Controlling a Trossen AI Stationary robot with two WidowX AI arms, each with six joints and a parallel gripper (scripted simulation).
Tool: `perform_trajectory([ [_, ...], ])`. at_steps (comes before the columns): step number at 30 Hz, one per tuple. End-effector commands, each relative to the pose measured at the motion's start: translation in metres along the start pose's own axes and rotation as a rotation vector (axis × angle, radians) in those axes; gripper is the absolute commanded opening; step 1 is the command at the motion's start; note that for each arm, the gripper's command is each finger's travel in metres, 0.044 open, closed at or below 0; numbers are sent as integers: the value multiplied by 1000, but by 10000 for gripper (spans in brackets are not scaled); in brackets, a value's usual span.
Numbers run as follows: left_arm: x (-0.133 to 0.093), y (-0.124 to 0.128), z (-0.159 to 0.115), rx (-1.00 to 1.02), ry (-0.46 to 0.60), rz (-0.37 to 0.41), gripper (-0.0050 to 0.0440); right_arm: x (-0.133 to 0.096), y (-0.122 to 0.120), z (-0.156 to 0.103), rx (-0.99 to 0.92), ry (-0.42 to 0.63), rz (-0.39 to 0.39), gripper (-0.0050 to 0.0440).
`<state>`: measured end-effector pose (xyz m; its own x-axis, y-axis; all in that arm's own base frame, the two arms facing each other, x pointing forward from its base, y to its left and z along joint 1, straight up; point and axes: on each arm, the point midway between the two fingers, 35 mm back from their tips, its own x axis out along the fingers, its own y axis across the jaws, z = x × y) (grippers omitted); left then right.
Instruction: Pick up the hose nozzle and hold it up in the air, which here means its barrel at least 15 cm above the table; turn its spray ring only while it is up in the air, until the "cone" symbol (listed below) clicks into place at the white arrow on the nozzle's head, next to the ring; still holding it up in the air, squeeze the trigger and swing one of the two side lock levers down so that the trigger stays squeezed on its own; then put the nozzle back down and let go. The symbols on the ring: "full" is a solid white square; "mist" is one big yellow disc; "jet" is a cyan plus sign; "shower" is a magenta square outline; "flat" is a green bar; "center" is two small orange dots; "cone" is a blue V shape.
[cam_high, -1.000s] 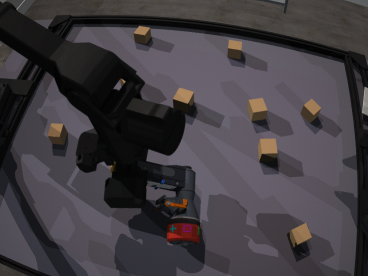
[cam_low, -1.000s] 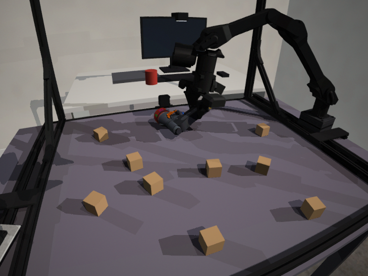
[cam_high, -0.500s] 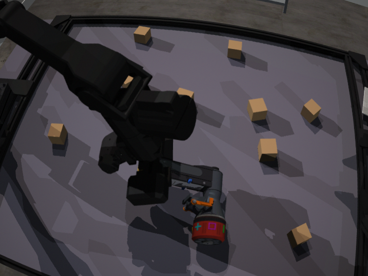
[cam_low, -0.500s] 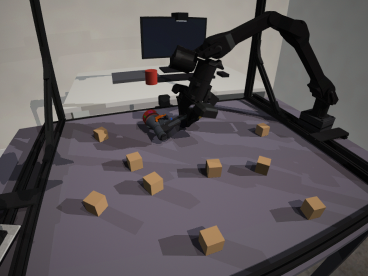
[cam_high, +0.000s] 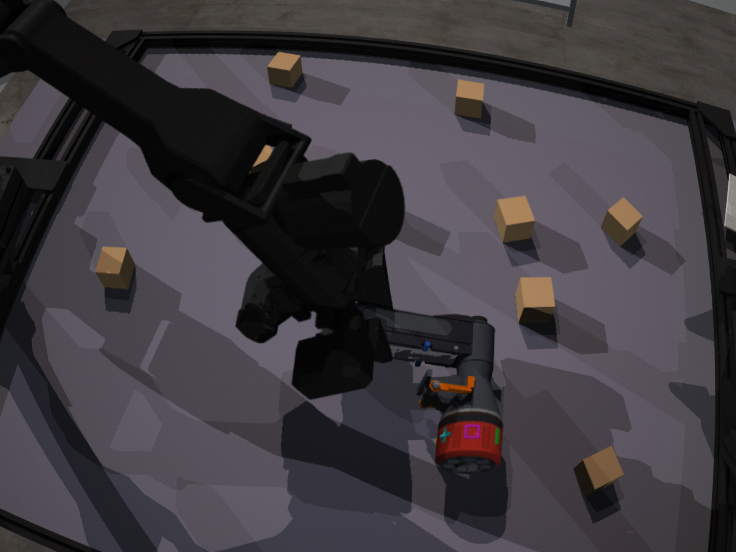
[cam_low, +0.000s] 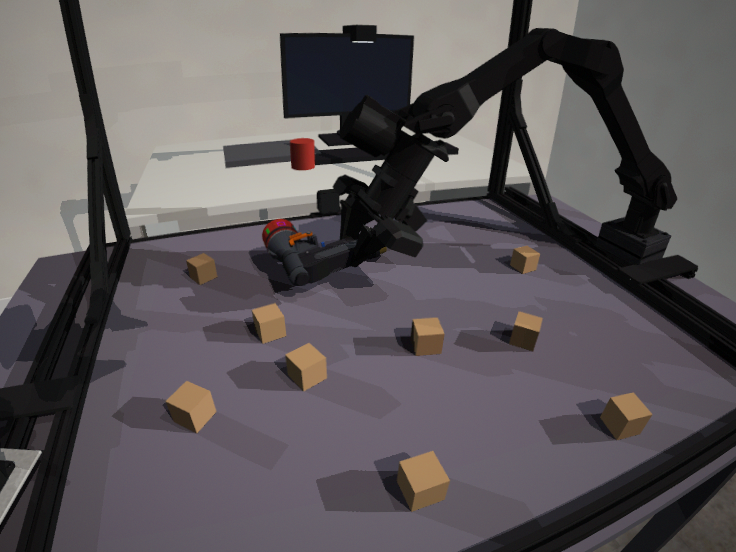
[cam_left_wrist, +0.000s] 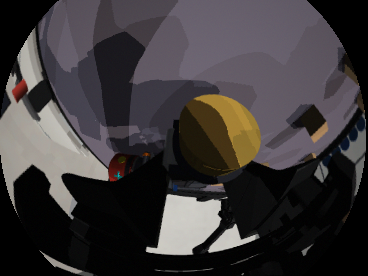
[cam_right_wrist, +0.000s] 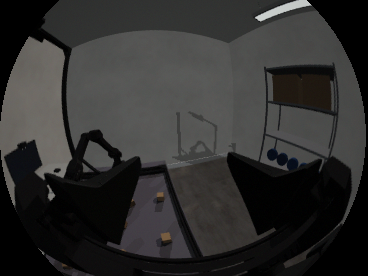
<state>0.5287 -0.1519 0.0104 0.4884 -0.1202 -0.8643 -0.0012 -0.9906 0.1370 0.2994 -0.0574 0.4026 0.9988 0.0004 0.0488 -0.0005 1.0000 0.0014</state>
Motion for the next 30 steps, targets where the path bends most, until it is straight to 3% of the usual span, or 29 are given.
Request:
perform_trajectory([
  [1, 4, -9, -13, 4, 74, 7, 0, 0, 0, 0, -1, -1, 0, 400],
  [30, 10, -54, -61, 34, 451, 12, 0, 0, 0, 0, -1, -1, 0, 400],
])
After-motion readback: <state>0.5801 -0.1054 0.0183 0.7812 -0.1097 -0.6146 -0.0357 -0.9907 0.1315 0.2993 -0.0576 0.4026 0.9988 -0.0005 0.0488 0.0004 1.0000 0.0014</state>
